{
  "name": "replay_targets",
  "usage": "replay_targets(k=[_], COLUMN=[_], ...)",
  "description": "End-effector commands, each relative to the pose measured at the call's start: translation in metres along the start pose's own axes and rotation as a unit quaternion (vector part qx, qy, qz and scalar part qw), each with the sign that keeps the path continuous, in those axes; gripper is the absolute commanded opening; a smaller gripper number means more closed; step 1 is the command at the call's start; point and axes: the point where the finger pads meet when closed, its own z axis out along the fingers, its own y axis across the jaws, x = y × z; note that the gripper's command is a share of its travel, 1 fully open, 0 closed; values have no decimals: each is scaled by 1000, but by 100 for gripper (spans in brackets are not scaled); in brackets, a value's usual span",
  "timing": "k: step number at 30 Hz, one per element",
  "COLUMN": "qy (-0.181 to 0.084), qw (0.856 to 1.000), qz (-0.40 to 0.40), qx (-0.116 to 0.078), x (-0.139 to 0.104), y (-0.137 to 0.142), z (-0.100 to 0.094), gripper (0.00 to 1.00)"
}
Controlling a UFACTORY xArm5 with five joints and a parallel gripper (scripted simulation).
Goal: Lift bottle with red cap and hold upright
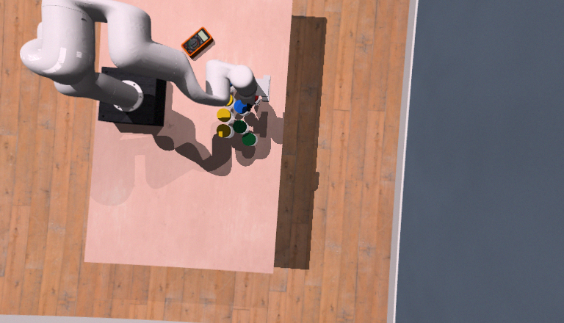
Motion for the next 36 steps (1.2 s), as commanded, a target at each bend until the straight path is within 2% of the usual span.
replay_targets(k=[1,36], qy=[4,4], qw=[1000,1000], qz=[0,0], qx=[1,4], x=[3,3], y=[0,0], z=[-6,-47], gripper=[0,0])
